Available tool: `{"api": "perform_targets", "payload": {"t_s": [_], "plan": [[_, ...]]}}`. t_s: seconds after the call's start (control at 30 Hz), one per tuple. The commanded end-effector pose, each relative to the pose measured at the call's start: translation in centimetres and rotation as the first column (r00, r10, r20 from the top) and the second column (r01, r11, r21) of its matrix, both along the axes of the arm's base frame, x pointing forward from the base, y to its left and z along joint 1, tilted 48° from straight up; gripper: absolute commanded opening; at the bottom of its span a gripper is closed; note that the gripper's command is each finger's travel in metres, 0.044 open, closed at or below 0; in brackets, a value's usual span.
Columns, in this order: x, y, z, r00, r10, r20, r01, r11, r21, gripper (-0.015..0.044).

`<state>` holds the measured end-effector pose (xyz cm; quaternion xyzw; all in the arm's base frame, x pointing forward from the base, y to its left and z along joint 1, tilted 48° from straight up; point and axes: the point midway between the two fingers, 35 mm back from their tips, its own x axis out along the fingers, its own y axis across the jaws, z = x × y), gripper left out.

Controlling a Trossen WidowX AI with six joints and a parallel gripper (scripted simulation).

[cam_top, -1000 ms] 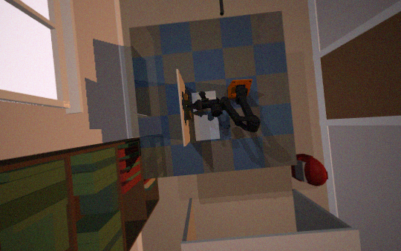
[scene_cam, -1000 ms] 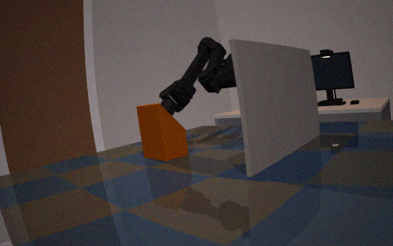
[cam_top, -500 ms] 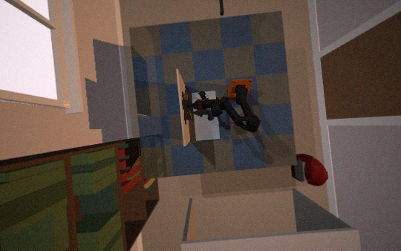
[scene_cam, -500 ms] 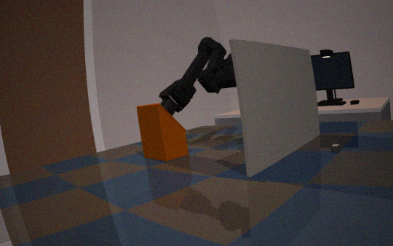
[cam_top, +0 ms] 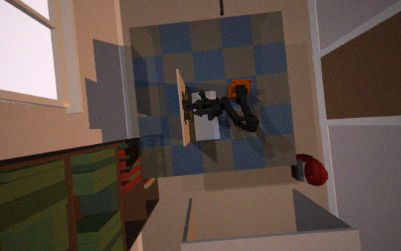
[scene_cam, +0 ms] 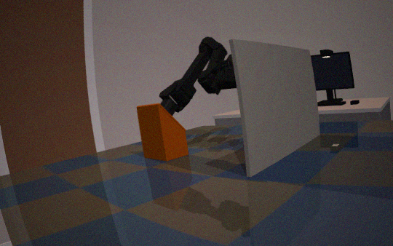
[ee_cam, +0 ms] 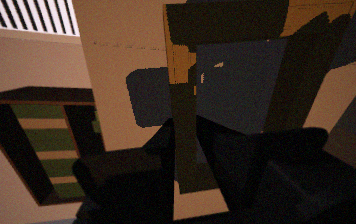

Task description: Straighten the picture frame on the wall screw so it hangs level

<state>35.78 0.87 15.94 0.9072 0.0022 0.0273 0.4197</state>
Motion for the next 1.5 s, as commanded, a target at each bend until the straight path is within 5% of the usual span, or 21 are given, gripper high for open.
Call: {"api": "perform_targets", "payload": {"t_s": [0.0,1.4,1.47], "plan": [[-0.01,-0.12,-0.01,1.000,-0.012,0.005,0.012,1.000,-0.001,0.0000],[0.05,0.20,-0.30,1.000,0.003,-0.001,-0.003,0.989,0.149,0.0000],[0.07,0.18,-0.28,1.000,0.003,-0.002,-0.003,0.991,0.133,0.0053]]}}
